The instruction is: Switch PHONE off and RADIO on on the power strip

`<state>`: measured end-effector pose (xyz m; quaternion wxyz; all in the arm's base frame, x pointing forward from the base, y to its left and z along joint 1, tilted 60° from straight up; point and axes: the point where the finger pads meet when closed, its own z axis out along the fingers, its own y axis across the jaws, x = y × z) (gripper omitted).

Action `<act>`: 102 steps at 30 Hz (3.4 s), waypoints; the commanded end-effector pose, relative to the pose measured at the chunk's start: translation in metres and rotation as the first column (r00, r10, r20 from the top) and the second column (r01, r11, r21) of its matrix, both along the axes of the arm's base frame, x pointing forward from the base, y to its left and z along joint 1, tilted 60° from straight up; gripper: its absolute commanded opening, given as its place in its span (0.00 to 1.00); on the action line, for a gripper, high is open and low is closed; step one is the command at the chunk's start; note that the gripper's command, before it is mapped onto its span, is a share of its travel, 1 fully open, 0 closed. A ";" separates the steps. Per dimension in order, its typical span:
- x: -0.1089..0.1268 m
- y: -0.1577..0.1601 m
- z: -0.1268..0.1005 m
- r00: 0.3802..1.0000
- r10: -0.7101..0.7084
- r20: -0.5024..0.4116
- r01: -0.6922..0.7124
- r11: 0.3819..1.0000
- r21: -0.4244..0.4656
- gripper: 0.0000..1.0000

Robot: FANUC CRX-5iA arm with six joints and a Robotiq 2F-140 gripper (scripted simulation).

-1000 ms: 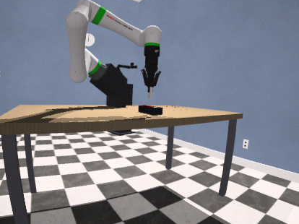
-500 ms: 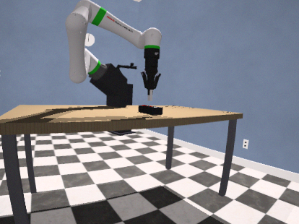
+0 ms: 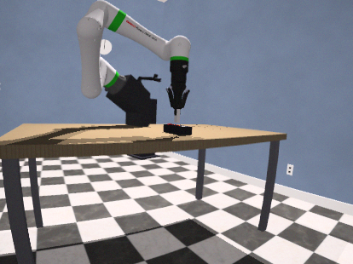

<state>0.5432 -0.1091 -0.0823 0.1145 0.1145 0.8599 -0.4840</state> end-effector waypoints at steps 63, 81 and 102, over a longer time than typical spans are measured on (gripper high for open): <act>0.001 -0.006 -0.004 1.000 0.000 0.000 0.000 1.000 0.000 0.00; 0.001 -0.012 -0.007 1.000 0.000 0.000 0.000 1.000 0.000 0.00; 0.001 -0.014 -0.008 1.000 0.000 0.000 0.000 1.000 0.000 0.00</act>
